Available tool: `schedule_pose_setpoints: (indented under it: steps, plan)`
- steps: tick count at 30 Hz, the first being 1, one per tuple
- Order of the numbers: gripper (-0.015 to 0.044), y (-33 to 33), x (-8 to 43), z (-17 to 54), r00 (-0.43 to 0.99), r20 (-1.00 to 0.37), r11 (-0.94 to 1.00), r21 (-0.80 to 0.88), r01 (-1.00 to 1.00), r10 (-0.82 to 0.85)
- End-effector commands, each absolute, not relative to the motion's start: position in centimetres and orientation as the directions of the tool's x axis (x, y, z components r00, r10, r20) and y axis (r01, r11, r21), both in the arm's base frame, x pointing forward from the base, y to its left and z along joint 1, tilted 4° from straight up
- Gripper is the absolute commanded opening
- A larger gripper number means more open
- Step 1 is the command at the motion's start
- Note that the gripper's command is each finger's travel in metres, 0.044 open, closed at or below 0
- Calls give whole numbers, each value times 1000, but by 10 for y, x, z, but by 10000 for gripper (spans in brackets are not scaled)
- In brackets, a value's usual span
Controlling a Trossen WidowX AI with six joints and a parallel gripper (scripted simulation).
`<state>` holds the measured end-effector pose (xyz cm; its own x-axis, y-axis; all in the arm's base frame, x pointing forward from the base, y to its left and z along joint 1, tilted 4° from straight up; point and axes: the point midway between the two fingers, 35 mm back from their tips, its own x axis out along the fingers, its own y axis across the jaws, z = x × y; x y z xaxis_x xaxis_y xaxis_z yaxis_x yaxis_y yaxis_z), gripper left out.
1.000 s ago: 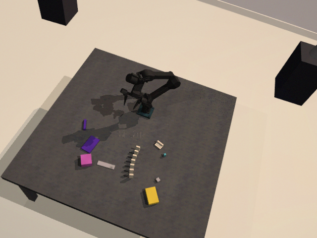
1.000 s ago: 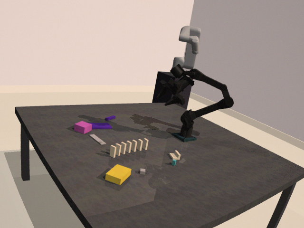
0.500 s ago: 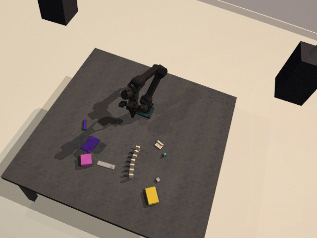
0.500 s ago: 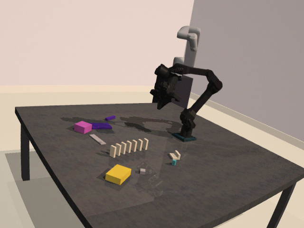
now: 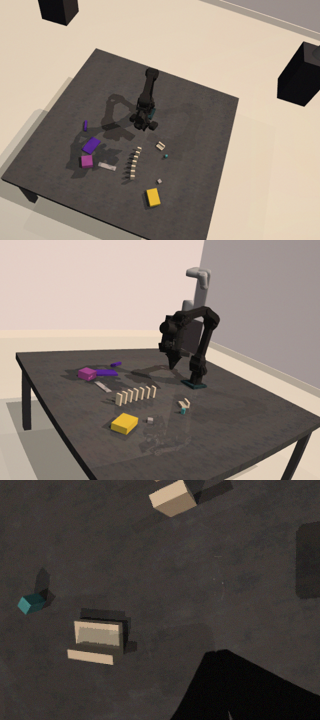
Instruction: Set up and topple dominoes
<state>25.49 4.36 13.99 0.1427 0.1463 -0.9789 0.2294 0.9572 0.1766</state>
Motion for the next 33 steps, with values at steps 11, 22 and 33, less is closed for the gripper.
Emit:
schedule_pose_setpoints:
  steps: [11,22,33]
  plan:
    - [0,143,258,91,-28,-999,921,-38,387,-30]
    - [0,143,258,91,-28,-999,921,-38,387,-30]
    - [0,143,258,91,-28,-999,921,-38,387,-30]
